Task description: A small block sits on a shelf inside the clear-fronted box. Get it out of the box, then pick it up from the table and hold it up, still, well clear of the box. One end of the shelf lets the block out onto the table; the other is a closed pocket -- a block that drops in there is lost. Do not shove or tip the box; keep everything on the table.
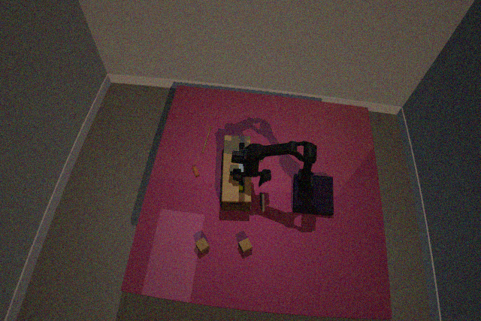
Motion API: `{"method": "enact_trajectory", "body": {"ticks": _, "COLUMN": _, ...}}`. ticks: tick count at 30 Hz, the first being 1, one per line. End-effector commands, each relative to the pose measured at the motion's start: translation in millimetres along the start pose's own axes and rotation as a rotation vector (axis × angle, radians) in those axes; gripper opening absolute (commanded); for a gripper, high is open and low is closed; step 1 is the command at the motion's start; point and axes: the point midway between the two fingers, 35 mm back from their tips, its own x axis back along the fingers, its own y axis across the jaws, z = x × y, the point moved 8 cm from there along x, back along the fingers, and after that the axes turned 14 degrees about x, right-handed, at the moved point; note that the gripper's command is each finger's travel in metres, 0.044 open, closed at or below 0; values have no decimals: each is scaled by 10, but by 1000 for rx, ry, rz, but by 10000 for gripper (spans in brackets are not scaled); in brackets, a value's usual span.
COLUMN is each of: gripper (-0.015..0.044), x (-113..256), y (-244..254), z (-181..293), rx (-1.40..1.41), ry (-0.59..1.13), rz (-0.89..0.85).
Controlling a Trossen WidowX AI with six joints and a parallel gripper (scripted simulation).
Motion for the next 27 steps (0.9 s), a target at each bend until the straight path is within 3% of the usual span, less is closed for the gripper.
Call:
{"method": "enact_trajectory", "body": {"ticks": 1, "gripper": 400, "x": -16, "y": 6, "z": 52, "rx": 0, "ry": 6, "rz": -2}}
{"method": "enact_trajectory", "body": {"ticks": 27, "gripper": 400, "x": -100, "y": 67, "z": 291, "rx": 0, "ry": 8, "rz": -3}}
